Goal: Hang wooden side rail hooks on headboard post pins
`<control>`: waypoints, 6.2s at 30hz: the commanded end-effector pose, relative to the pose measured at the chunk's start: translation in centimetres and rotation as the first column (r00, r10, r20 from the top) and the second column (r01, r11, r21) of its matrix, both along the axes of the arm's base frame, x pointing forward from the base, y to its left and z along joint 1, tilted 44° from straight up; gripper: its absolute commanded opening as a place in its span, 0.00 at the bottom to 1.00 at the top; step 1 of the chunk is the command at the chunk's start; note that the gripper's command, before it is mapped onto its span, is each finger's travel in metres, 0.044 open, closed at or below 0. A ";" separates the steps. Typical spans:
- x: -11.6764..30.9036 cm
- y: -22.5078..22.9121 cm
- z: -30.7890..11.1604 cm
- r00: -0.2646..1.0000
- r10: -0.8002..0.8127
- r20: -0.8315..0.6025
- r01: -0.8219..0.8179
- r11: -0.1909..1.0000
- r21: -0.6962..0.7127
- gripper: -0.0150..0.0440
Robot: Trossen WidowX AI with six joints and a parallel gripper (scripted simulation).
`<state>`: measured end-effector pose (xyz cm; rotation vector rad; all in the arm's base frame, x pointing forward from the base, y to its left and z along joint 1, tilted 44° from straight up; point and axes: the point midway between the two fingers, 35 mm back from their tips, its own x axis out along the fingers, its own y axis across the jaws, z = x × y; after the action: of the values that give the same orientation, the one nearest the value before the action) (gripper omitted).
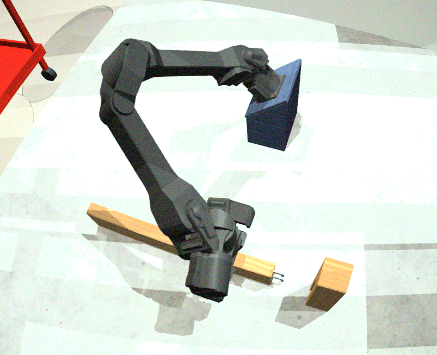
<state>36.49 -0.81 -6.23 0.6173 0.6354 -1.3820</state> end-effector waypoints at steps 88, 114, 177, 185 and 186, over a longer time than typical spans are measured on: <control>0.0 1.4 1.2 1.000 0.010 0.004 -0.010 1.000 -0.002 0.25; -0.1 1.7 1.5 1.000 0.010 0.004 -0.010 1.000 -0.001 0.25; 0.5 2.2 1.1 1.000 0.010 0.004 -0.010 1.000 -0.001 0.25; 0.4 2.2 0.9 1.000 0.010 0.004 -0.010 1.000 -0.001 0.25; 0.4 2.2 0.9 1.000 0.010 0.004 -0.010 1.000 -0.001 0.25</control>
<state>36.88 1.03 -5.29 0.6151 0.6356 -1.3800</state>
